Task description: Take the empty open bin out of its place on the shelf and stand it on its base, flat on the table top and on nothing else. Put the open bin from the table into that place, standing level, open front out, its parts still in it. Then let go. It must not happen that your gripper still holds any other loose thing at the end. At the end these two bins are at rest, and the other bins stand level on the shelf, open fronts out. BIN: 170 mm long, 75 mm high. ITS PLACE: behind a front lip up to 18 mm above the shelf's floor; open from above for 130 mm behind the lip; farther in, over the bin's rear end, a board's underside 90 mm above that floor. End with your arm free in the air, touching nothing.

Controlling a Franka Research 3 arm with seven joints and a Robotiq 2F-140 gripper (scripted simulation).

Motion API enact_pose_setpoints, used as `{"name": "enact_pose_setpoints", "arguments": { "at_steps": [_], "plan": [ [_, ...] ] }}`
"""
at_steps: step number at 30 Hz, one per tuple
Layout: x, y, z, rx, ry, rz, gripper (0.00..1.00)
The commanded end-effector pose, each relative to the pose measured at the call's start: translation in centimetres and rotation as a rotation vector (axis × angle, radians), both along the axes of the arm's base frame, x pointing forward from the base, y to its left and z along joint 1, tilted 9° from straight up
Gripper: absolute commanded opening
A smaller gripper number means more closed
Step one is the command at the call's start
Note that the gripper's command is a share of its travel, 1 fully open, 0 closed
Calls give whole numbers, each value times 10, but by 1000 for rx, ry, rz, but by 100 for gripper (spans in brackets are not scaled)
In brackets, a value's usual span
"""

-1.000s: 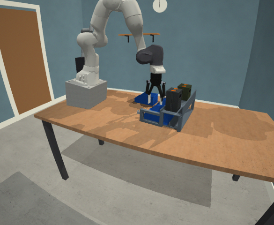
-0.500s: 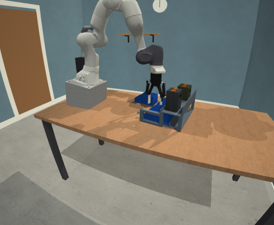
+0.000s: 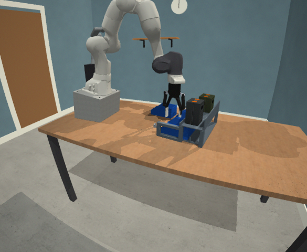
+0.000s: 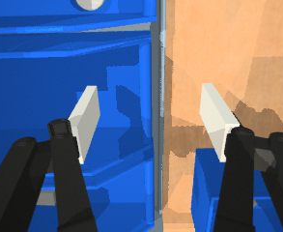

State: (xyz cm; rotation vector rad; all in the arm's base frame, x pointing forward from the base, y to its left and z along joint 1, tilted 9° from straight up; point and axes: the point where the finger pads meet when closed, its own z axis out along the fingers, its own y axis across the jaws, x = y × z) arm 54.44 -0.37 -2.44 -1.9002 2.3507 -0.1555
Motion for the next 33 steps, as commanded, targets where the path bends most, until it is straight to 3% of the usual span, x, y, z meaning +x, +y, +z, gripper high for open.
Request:
{"name": "enact_pose_setpoints", "arguments": {
  "at_steps": [1,33],
  "plan": [
    [3,1,-2,0,-6,-1,57],
    [4,1,-9,0,-6,-1,57]
  ]
}}
